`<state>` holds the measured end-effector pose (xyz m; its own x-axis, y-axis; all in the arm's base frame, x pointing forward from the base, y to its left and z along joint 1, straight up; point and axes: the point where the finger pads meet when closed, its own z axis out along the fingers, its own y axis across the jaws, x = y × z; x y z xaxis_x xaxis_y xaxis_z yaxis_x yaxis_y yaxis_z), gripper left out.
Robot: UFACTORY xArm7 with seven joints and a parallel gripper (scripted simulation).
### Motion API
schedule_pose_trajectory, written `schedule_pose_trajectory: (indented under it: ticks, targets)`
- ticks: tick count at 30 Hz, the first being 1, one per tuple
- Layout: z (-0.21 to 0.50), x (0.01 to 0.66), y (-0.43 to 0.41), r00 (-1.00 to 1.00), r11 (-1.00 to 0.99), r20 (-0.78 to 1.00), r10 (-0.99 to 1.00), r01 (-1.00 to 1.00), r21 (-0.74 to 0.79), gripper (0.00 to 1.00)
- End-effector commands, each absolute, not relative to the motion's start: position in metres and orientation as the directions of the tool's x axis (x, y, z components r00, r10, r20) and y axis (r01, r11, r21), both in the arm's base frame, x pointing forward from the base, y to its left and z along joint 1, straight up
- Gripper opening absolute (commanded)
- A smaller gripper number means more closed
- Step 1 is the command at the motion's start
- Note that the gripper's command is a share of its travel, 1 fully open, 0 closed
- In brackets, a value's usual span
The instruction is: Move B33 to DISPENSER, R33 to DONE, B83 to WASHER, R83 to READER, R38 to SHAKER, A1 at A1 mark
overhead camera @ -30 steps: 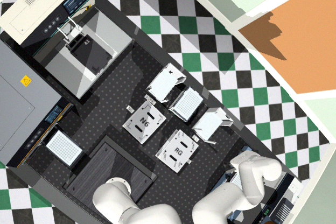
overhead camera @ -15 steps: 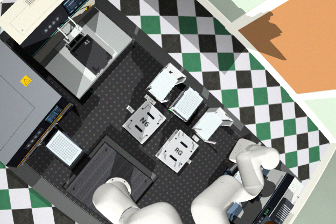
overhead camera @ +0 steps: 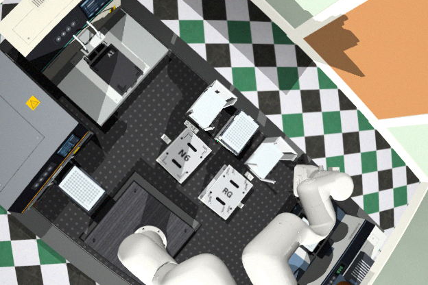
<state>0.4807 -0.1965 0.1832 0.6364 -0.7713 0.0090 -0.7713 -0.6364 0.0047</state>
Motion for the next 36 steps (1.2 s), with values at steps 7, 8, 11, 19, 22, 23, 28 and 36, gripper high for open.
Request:
schedule_pose_trajectory:
  ticks: [7, 8, 11, 19, 22, 23, 28, 36]
  targets:
    - [0.186, 0.497, -0.177, 0.856, -0.856, 0.010, -0.517, -0.517, 0.001, 1.00]
    - [0.186, 0.498, -0.174, 0.876, -0.876, 0.010, -0.482, -0.482, 0.002, 1.00]
    - [0.186, 0.504, -0.166, 0.927, -0.927, 0.009, -0.374, -0.374, 0.003, 1.00]
    - [0.185, 0.515, -0.150, 0.990, -0.990, 0.008, -0.143, -0.143, 0.005, 1.00]
    - [0.186, 0.518, -0.146, 0.999, -0.999, 0.008, -0.032, -0.032, 0.006, 1.00]
    - [0.186, 0.518, -0.146, 0.999, -0.999, 0.008, -0.032, -0.032, 0.006, 1.00]
    - [0.186, 0.518, -0.146, 0.999, -0.999, 0.008, -0.032, -0.032, 0.006, 1.00]
    - [0.186, 0.518, -0.146, 0.999, -0.999, 0.008, -0.032, -0.032, 0.006, 1.00]
